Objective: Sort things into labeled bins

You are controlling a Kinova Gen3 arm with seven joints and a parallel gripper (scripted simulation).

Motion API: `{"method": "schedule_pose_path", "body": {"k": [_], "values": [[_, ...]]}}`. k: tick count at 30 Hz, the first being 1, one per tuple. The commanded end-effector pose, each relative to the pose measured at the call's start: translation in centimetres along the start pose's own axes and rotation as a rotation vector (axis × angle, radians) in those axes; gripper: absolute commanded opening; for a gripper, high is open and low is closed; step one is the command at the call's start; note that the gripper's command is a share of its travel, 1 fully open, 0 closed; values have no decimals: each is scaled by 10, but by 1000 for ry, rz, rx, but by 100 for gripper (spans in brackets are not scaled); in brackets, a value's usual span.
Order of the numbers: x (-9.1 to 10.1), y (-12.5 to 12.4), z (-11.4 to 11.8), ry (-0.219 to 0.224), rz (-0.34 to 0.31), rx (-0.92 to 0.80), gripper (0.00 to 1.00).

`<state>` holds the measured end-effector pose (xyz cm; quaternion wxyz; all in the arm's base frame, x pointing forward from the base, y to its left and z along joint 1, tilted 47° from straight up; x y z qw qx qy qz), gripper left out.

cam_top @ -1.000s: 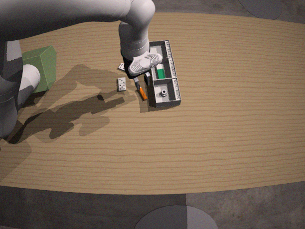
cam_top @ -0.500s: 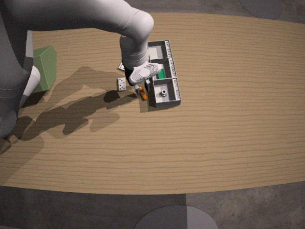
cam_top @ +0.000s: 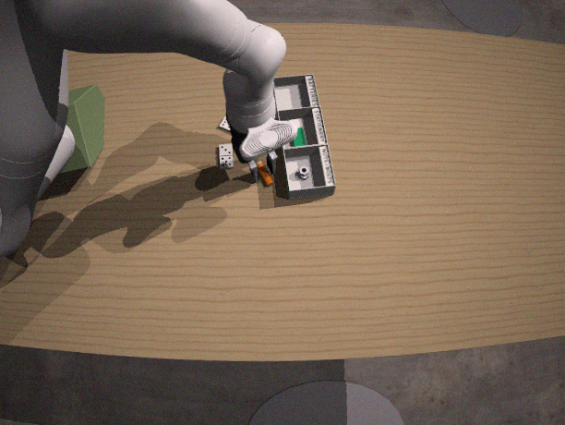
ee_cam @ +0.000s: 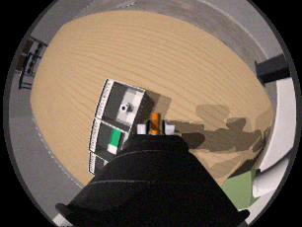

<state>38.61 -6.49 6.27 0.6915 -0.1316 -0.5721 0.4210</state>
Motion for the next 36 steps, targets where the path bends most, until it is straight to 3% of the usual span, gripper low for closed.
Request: {"method": "schedule_pose_path", "body": {"k": [1, 9, 23, 24, 36], "values": [[-1, 0, -1, -1, 0, 0, 60], [-12, 0, -1, -1, 0, 0, 60], [-12, 0, -2, -1, 0, 0, 60], [-12, 0, -2, -1, 0, 0, 31], [-12, 0, -2, -1, 0, 0, 31]]}}
Point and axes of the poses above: the point where the finger pads meet when closed, its own x axis back along the fingers, its own z axis across the jaws, y = z × x, the point moved 8 cm from there along x, back along the fingers, and after that the axes turned 8 degrees about x, right-handed, at the moved point
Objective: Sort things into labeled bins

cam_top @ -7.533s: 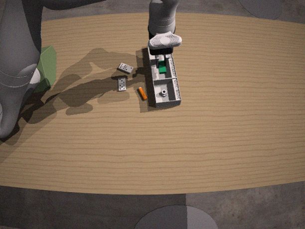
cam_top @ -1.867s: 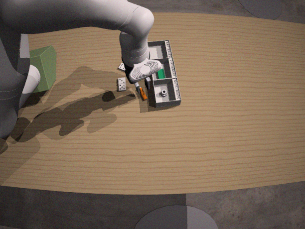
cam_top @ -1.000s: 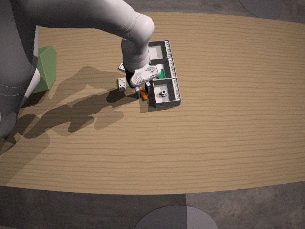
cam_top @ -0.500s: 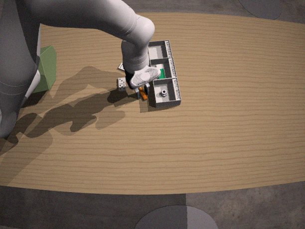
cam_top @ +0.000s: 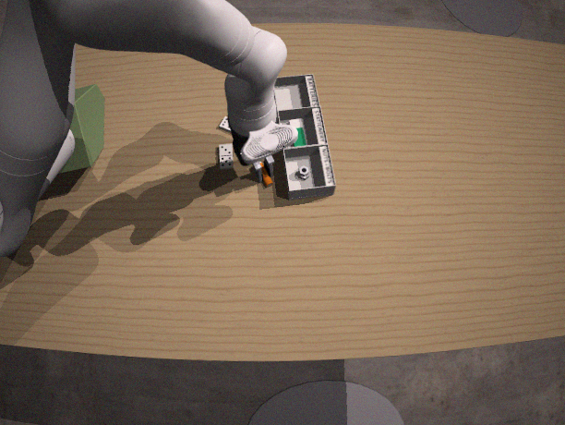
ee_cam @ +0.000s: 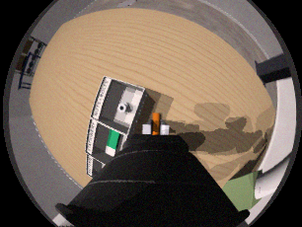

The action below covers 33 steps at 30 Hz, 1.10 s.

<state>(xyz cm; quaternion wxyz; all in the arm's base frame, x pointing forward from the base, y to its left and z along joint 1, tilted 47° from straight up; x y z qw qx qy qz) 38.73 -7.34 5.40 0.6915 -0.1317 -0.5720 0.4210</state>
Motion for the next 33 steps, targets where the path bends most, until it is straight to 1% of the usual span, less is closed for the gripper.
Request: {"method": "schedule_pose_path", "body": {"k": [1, 19, 29, 31, 33], "values": [[1, 0, 0, -2, 0, 0, 31], [1, 0, 0, -2, 0, 0, 31], [34, 0, 0, -2, 0, 0, 31], [34, 0, 0, -2, 0, 0, 31], [41, 0, 0, -2, 0, 0, 31]]}}
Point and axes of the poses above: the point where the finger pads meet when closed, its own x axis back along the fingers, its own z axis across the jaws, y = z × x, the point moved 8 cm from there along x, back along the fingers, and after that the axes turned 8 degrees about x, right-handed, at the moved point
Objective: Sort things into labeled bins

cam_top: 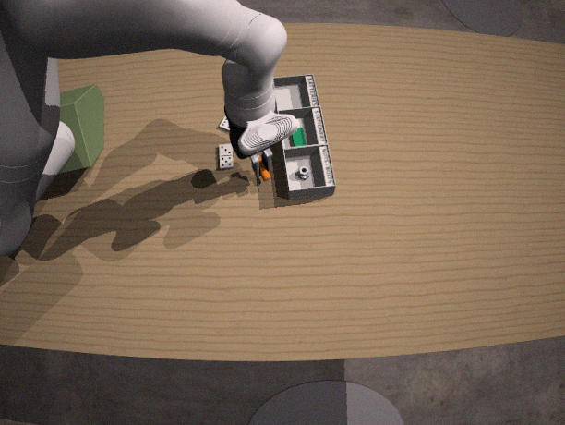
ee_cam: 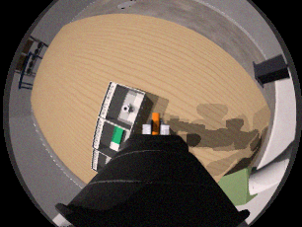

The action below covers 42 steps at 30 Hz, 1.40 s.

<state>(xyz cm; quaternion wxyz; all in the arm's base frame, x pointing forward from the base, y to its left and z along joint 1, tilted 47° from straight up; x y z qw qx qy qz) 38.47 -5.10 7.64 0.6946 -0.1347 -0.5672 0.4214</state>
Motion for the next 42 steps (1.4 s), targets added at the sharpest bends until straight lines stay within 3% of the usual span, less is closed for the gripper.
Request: {"method": "schedule_pose_path", "body": {"k": [1, 6, 32, 42], "values": [[12, 0, -3, -14, -3, -1, 31], [29, 0, -3, -14, -3, -1, 31], [35, 0, -3, -14, -3, -1, 31], [36, 36, -51, -14, -3, -1, 31]]}}
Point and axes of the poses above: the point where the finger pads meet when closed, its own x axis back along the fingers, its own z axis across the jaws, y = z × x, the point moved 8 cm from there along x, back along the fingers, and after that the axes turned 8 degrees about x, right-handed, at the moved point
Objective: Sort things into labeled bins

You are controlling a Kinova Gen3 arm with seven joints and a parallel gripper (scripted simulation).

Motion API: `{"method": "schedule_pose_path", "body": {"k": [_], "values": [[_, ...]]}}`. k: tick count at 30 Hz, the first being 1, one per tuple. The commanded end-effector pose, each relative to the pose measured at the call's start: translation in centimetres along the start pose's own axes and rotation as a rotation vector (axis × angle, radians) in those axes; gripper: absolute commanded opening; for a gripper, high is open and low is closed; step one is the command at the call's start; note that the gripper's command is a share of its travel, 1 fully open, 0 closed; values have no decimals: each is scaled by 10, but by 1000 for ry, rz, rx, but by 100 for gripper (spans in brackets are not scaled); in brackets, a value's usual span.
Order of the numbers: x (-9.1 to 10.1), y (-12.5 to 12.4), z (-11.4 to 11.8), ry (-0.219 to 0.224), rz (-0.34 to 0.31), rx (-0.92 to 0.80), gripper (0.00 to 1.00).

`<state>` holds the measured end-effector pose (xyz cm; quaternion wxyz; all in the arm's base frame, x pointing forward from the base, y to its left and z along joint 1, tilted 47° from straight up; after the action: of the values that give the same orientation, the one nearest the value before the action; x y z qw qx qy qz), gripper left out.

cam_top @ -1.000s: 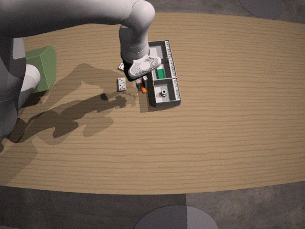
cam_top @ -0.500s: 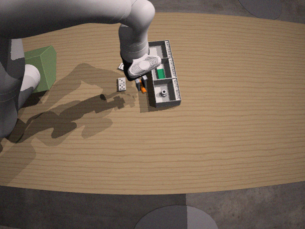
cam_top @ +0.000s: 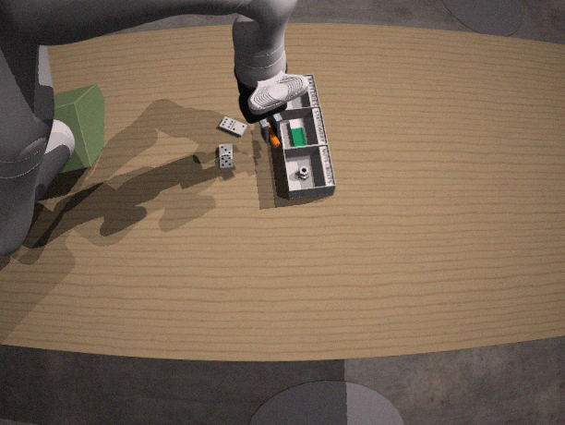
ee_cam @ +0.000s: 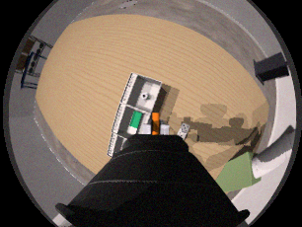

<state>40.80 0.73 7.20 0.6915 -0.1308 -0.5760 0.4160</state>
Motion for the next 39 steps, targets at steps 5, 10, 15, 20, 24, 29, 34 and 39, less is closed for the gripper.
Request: {"method": "schedule_pose_path", "body": {"k": [5, 10, 15, 20, 24, 29, 34, 39], "values": [[-4, 26, -35, 3, 9, 8, 31], [-4, 37, -49, 3, 9, -142, 31], [-5, 55, -73, 2, 9, -335, 31], [-5, 73, -97, 1, 9, -335, 31], [-5, 76, -102, 1, 9, -335, 31], [-5, 76, -101, 1, 9, -335, 31], [-5, 75, -100, 1, 9, -335, 31], [-5, 75, -100, 1, 9, -335, 31]]}}
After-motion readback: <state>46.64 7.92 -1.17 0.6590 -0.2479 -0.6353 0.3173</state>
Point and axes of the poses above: the point where the finger pads meet when closed, its own x axis back along the fingers, its own z axis across the jaws, y = z × x, the point moved 8 cm from there along x, back along the fingers, and after that the axes turned 8 degrees about x, right-handed, at the moved point
